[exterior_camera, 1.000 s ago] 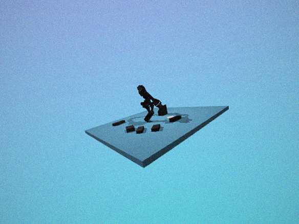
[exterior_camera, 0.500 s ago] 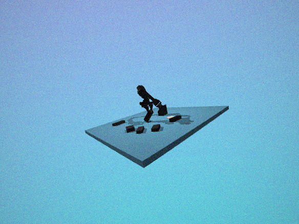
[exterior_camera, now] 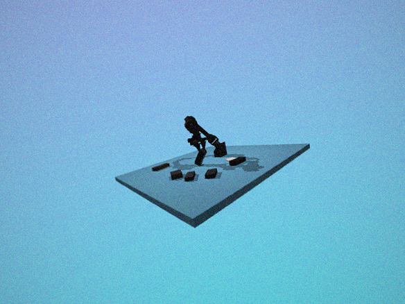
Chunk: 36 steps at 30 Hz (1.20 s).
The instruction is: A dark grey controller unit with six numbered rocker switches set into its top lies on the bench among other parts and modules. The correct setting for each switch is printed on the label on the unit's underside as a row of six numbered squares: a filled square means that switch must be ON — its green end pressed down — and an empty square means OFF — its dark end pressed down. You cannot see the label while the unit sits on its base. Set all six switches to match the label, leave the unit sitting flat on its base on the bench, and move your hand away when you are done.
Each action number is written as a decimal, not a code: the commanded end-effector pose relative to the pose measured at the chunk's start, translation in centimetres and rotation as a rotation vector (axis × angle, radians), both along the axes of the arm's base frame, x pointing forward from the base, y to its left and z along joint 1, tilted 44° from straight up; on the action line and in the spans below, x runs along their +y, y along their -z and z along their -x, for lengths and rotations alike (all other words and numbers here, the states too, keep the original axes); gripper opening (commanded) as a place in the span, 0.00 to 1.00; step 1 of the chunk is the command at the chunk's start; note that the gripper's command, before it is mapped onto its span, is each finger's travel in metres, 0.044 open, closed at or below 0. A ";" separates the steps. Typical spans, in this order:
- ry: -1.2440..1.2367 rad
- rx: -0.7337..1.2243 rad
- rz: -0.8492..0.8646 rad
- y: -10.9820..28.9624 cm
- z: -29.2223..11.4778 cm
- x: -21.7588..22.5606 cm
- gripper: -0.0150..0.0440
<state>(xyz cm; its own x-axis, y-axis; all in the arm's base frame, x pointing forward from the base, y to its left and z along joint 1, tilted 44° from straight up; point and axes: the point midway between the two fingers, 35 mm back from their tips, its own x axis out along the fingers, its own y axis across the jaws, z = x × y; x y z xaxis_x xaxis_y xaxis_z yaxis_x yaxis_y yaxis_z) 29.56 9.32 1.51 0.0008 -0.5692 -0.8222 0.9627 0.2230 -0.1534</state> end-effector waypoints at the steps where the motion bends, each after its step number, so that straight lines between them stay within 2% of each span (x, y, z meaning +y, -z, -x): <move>1: 0.004 0.000 0.003 -0.4 -0.2 -0.6 0.82; 36: 0.016 0.017 -0.070 -2.9 -1.0 -2.3 0.82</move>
<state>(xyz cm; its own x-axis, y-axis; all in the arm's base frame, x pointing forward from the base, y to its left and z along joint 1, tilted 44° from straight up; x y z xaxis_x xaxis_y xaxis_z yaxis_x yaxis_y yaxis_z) 30.35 7.76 4.14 -0.0189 -0.5030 -0.8641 0.9620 0.2264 -0.1528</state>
